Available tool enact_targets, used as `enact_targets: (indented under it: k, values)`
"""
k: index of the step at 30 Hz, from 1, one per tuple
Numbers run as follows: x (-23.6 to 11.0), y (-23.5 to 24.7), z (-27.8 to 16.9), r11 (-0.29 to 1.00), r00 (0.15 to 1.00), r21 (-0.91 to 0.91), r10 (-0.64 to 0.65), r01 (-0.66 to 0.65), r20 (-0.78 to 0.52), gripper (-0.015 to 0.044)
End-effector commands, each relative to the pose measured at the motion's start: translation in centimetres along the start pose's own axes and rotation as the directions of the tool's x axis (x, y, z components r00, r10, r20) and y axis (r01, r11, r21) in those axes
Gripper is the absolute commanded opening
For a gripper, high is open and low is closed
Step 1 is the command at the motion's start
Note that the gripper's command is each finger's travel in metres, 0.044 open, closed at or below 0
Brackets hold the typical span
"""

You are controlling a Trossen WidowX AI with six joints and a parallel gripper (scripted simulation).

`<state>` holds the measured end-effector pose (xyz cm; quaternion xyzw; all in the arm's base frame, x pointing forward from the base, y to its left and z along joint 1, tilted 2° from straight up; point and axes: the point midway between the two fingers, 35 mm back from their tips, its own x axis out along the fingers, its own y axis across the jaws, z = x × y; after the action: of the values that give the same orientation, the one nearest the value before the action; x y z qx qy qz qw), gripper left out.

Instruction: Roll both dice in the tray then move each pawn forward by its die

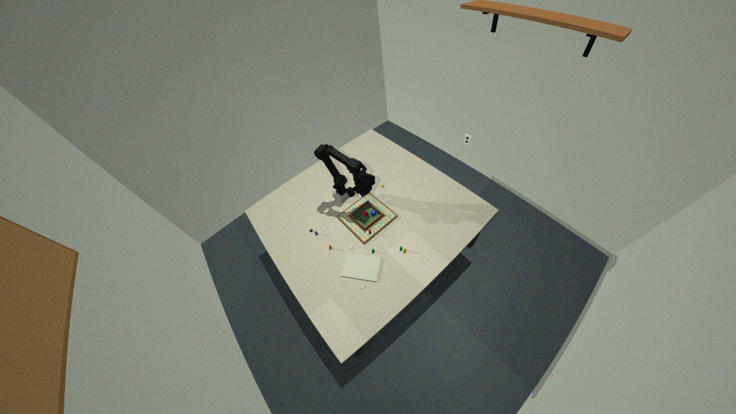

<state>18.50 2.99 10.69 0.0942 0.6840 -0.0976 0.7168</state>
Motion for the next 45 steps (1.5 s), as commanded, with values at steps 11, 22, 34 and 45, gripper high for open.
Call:
enact_targets:
  k: [11, 22, 34, 45]
  values:
    - [3.4, -3.6, -1.8, 1.000, 1.000, -0.005, 0.000, 0.000, 0.000, 0.0000]
    - [6.8, -3.6, -1.8, 1.000, 1.000, -0.005, 0.000, 0.000, 0.000, 0.0000]
    - [7.9, -3.6, -1.8, 1.000, 1.000, -0.005, 0.000, 0.000, 0.000, 0.0000]
    - [8.1, -3.7, -1.7, 1.000, 1.000, 0.000, -0.002, 0.002, 0.003, 0.0157]
